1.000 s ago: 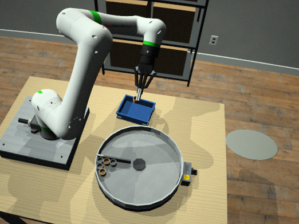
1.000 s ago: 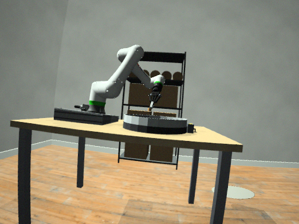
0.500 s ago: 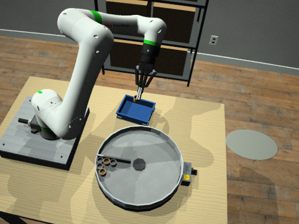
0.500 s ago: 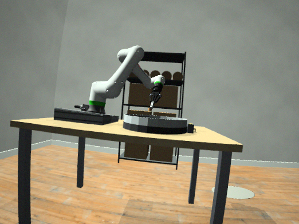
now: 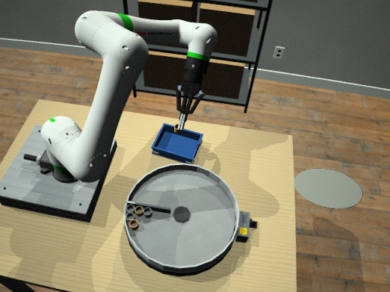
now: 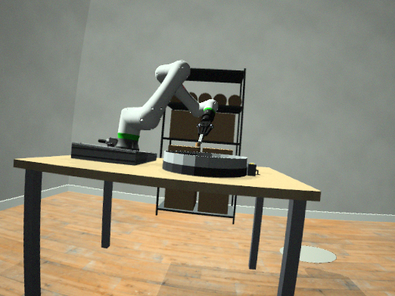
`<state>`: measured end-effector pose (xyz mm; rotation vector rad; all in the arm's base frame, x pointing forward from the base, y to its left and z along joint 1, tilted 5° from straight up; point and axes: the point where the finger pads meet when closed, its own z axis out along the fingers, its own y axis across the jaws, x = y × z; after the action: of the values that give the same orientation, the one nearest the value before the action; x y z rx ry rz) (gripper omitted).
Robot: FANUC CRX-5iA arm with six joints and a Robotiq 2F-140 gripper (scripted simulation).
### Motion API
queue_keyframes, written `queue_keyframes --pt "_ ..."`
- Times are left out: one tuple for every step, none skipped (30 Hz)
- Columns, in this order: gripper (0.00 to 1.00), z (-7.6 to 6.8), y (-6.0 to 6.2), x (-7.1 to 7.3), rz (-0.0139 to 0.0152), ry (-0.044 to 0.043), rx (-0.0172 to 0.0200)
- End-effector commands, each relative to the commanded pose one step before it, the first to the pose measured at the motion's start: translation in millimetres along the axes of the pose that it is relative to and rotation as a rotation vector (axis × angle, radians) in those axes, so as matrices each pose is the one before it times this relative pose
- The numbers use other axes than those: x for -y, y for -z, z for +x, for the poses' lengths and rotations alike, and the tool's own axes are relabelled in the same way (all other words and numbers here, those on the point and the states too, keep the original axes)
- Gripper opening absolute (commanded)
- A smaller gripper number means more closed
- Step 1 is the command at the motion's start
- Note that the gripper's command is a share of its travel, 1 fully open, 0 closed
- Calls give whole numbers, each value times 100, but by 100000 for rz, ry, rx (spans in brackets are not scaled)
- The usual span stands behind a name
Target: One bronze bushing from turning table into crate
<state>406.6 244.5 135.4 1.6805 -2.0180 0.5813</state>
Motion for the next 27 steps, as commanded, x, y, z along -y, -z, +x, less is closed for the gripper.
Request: queue_keyframes --pt "0 2 19 9 24 -23 32" --pt "0 0 0 0 0 0 0" --pt "0 0 0 0 0 0 0" --pt "0 0 0 0 0 0 0" --pt "0 0 0 0 0 0 0" --pt "0 0 0 0 0 0 0" --pt "0 0 0 0 0 0 0" --pt "0 0 0 0 0 0 0" --pt "0 0 0 0 0 0 0" --pt "0 0 0 0 0 0 0" --pt "0 0 0 0 0 0 0" --pt "0 0 0 0 0 0 0" --pt "0 -5 -6 0 0 0 0" --pt "0 -34 -40 0 0 0 0" --pt "0 -82 -97 -1 0 0 0" --pt "0 -140 -167 -2 0 0 0" --pt "0 -203 -241 -3 0 0 0" --pt "0 0 0 0 0 0 0" --pt "0 0 0 0 0 0 0" --pt "0 -264 -313 -4 0 0 0" --pt "0 -316 -376 -5 0 0 0" --pt "0 -357 -425 -6 -1 0 0" --pt "0 -384 -457 -6 0 0 0" --pt "0 -395 -469 -6 0 0 0" --pt "0 -388 -460 -6 0 0 0" --pt "0 -364 -432 -5 0 0 0" --pt "0 -324 -385 -5 0 0 0"
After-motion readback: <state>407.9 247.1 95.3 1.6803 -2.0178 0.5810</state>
